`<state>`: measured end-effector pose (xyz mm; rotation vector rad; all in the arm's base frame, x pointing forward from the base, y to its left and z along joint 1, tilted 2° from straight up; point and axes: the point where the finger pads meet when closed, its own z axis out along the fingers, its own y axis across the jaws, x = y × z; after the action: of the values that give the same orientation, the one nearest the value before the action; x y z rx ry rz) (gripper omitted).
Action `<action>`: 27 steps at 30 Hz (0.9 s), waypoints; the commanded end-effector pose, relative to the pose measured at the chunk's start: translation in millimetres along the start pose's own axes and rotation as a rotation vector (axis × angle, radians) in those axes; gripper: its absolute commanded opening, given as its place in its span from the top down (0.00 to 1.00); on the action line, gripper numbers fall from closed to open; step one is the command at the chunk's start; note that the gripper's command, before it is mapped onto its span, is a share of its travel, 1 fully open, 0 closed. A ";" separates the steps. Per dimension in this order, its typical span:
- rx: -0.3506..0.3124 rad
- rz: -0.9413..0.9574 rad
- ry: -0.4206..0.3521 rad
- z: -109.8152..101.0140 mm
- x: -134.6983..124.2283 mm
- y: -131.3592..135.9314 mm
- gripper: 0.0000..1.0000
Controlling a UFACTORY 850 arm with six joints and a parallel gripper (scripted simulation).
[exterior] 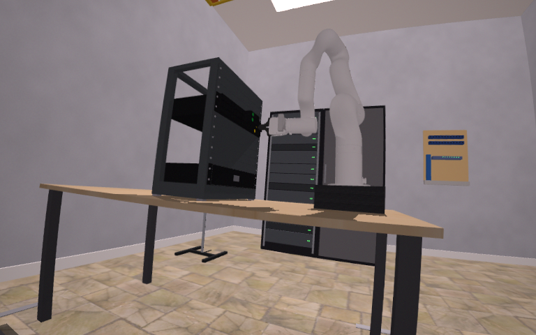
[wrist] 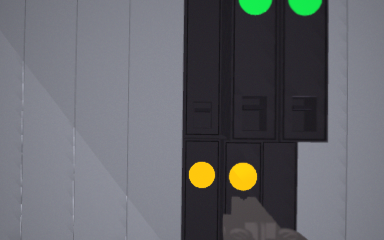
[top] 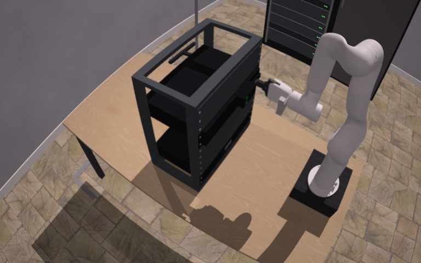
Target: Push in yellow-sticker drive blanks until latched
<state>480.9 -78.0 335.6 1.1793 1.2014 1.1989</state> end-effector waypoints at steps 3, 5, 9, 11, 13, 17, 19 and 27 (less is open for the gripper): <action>-0.002 0.000 0.000 2.8 -0.2 0.9 1.00; -0.002 0.000 0.000 3.4 -0.2 0.9 1.00; -0.002 0.000 0.000 3.4 -0.2 0.9 1.00; -0.002 0.000 0.000 3.4 -0.2 0.9 1.00; -0.002 0.000 0.000 3.5 -0.2 0.9 1.00; -0.002 0.000 0.000 4.1 -0.2 0.9 1.00; -0.002 0.000 0.000 5.2 -0.2 0.9 1.00; -0.002 0.000 0.000 6.4 -0.2 0.9 1.00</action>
<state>486.7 -78.1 335.9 1.1794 1.2014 1.1987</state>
